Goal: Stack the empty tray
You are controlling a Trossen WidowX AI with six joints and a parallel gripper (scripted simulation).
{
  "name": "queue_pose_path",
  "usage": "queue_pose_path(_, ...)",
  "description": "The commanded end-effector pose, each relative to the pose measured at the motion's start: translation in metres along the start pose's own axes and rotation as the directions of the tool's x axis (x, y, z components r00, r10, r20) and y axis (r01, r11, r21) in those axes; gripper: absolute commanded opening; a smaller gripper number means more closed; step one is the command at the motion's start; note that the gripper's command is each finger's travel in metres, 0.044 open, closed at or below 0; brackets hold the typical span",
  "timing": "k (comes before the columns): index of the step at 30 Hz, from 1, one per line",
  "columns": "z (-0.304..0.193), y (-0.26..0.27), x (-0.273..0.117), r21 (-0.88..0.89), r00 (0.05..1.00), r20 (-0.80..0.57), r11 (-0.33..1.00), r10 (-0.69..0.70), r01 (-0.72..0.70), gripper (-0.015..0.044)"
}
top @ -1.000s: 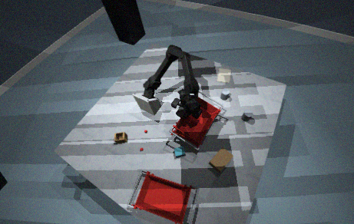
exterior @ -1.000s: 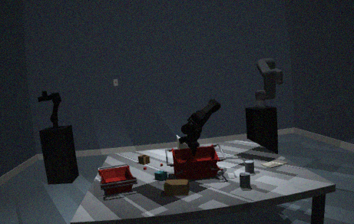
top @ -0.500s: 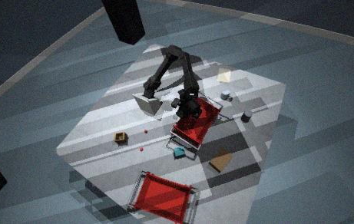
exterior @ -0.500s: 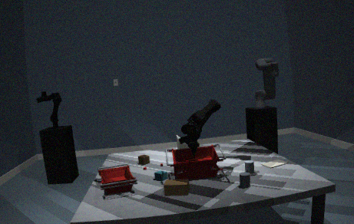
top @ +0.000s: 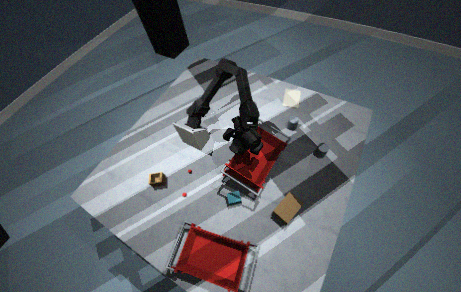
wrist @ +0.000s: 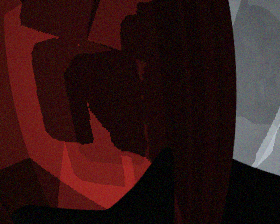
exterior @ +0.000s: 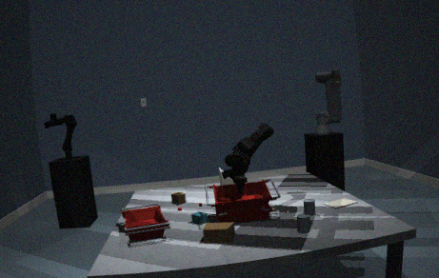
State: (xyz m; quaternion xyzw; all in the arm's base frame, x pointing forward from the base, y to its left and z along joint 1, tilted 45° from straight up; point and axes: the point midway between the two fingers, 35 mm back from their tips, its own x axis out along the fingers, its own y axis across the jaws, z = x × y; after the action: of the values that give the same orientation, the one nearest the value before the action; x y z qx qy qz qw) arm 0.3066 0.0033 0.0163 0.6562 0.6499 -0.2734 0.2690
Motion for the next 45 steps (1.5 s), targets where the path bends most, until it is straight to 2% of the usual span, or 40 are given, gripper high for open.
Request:
queue_pose_path(1, -0.001, -0.004, 0.004, 0.004, 1.000, 0.001, 1.000, -0.021, 0.021, 0.0000)
queue_pose_path(45, -0.001, -0.008, 0.013, 0.005, 1.000, 0.001, 1.000, -0.021, 0.021, 0.0000)
